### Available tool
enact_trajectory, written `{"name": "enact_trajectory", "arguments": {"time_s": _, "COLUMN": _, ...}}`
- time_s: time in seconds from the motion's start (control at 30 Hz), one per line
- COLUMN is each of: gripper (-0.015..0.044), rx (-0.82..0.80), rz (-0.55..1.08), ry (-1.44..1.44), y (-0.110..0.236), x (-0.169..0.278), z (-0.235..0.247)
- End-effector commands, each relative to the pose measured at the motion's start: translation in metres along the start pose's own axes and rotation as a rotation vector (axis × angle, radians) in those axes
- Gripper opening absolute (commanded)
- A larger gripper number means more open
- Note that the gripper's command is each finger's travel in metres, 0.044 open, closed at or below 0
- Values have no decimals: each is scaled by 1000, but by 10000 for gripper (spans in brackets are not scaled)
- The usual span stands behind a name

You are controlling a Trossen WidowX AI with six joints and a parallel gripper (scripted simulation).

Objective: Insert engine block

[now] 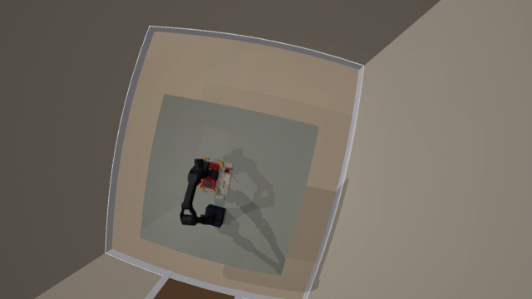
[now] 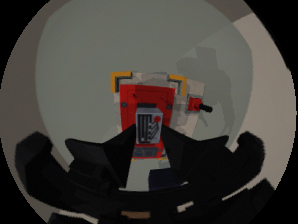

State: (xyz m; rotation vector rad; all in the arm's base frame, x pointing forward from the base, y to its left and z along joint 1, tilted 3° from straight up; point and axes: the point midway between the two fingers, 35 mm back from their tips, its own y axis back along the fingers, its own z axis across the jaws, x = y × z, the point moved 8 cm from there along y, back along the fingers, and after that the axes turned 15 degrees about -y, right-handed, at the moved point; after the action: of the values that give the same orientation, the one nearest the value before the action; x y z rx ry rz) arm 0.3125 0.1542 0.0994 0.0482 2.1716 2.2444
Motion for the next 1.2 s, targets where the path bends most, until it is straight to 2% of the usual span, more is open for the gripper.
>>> {"name": "enact_trajectory", "arguments": {"time_s": 0.0, "gripper": 158, "rx": -5, "rz": 2, "ry": 75, "y": 0, "x": 0, "z": 0}}
{"name": "enact_trajectory", "arguments": {"time_s": 0.23, "gripper": 158, "rx": -5, "rz": 2, "ry": 106, "y": 0, "x": 0, "z": 1}}
{"name": "enact_trajectory", "arguments": {"time_s": 0.57, "gripper": 158, "rx": -5, "rz": 3, "ry": -173, "y": 0, "x": 0, "z": 1}}
{"name": "enact_trajectory", "arguments": {"time_s": 0.7, "gripper": 158, "rx": -5, "rz": 3, "ry": -196, "y": 0, "x": -1, "z": 1}}
{"name": "enact_trajectory", "arguments": {"time_s": 1.17, "gripper": 158, "rx": -5, "rz": 2, "ry": 148, "y": 0, "x": -1, "z": 1}}
